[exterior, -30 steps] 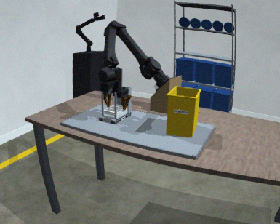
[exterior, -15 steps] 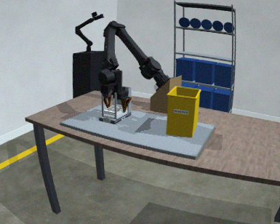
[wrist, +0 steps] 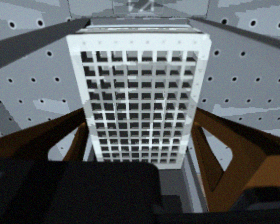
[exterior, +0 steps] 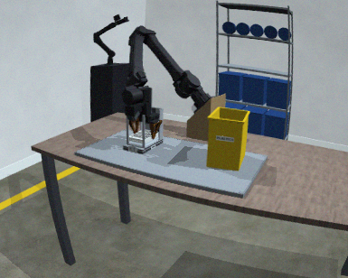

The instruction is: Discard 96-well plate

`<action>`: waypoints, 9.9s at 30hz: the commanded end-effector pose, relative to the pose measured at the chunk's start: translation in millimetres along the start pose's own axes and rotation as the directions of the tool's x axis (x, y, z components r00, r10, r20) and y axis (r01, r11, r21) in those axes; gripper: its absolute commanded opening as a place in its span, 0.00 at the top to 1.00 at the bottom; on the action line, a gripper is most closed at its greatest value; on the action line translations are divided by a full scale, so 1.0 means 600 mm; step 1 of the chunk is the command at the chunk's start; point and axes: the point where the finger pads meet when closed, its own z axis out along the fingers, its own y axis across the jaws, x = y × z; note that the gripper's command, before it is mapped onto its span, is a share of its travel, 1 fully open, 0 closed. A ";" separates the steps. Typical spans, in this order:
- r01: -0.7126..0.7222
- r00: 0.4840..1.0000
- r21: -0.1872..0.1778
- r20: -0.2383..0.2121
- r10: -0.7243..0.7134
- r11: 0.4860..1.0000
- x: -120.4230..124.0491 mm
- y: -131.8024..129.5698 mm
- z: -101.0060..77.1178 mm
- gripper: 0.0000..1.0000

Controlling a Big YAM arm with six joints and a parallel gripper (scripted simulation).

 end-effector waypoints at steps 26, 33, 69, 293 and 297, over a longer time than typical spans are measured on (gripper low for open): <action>-0.020 0.999 0.005 0.046 0.020 1.000 -0.031 -0.012 -0.035 1.00; -0.021 0.999 0.005 0.047 0.021 1.000 -0.031 -0.012 -0.053 1.00; -0.025 0.998 -0.002 0.051 0.025 1.000 -0.031 -0.012 -0.144 1.00; 0.129 0.991 -0.028 0.030 -0.128 0.991 0.009 0.601 -0.336 1.00; 0.129 0.991 -0.028 0.030 -0.128 0.991 0.008 0.600 -0.336 1.00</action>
